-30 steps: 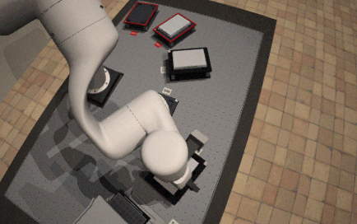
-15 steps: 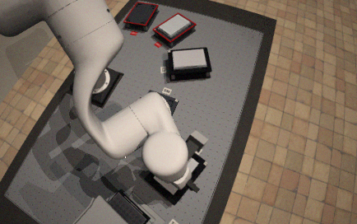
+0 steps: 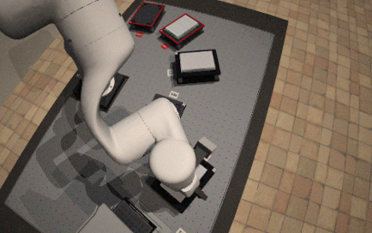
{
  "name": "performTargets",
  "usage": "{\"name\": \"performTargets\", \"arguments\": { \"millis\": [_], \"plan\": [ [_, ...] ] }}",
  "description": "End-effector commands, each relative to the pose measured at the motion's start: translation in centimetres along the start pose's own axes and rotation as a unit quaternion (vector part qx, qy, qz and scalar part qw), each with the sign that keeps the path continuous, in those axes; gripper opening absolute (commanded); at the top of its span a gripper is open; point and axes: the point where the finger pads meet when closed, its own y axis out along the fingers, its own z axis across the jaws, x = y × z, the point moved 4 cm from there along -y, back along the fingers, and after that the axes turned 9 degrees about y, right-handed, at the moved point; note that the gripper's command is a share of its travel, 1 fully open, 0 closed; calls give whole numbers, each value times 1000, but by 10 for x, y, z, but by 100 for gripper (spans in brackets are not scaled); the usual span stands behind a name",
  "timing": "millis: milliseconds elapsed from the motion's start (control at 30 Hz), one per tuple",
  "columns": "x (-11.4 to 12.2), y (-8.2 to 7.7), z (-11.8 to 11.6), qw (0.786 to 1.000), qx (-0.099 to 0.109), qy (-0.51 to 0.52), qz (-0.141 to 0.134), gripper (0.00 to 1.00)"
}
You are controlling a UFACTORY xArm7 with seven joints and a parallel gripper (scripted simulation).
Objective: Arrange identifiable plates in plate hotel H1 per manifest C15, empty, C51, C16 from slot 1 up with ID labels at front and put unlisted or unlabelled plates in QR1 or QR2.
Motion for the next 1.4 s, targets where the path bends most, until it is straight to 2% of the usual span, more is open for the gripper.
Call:
{"name": "performTargets", "arguments": {
  "millis": [0,567,600,1367],
  "plan": [
    [0,0,1,1000,2,0,0,100],
    [0,0,1,1000,2,0,0,100],
    [0,-1,1,1000,2,0,0,0],
    [0,0,1,1000,2,0,0,0]
  ]
}}
